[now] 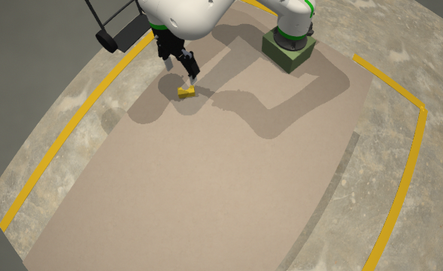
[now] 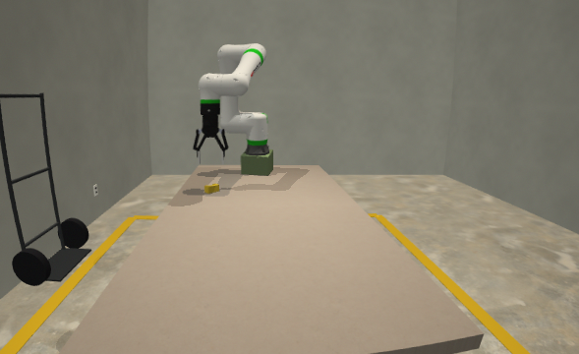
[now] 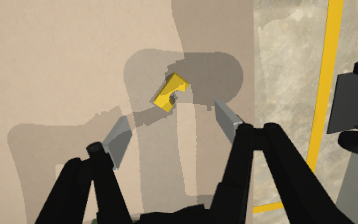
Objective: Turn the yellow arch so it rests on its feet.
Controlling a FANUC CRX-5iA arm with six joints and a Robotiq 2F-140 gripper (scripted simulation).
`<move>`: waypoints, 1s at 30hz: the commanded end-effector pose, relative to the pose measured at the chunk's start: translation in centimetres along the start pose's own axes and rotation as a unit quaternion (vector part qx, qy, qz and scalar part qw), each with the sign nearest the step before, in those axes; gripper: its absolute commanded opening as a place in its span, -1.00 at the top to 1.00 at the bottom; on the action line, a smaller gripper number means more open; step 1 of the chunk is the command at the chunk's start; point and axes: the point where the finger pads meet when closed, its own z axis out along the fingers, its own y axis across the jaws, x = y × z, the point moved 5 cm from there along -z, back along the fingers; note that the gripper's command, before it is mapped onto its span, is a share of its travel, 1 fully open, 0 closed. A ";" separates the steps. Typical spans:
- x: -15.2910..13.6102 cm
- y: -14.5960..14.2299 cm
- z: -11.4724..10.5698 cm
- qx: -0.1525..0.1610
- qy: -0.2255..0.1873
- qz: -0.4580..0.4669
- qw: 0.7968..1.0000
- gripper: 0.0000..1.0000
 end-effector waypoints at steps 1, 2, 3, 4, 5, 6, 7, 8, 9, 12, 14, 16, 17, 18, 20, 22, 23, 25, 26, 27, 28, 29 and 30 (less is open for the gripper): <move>0.0 0.0 0.0 0.000 0.000 0.000 1.000 1.00; 0.0 0.0 0.0 0.000 0.000 0.000 1.000 1.00; 0.0 0.0 0.0 0.000 0.000 0.000 1.000 1.00; 0.0 0.0 0.0 0.000 0.000 0.000 1.000 1.00; 0.0 0.0 0.0 0.000 0.000 0.000 1.000 1.00; 0.0 0.0 0.0 0.000 0.000 0.000 1.000 1.00; 0.0 0.0 0.0 0.000 0.000 0.000 1.000 1.00; 0.0 0.0 0.0 0.000 0.000 0.000 1.000 1.00; 0.0 0.0 0.0 0.000 0.000 0.000 1.000 1.00; 0.0 0.0 0.0 0.000 0.000 0.000 1.000 1.00; 0.0 0.0 0.0 0.000 0.000 0.000 1.000 1.00; 0.0 0.0 0.0 0.000 0.000 0.000 1.000 1.00; 0.0 0.0 0.0 0.000 0.000 0.000 1.000 1.00; 0.0 0.0 0.0 0.000 0.000 0.000 1.000 1.00; 0.0 0.0 0.0 0.000 0.000 0.000 1.000 1.00; 0.0 0.0 0.0 0.000 0.000 0.000 1.000 1.00; 0.0 0.0 0.0 0.000 0.000 0.000 1.000 1.00; 0.0 0.0 0.0 0.000 0.000 0.000 1.000 1.00; 0.0 0.0 0.0 0.000 0.000 0.000 1.000 1.00; 0.0 0.0 0.0 0.000 0.000 0.000 1.000 1.00; 0.0 0.0 0.0 0.000 0.000 0.000 1.000 1.00; 0.0 0.0 0.0 0.000 0.000 0.000 1.000 1.00; 0.0 0.0 0.0 0.000 0.000 0.000 1.000 -1.00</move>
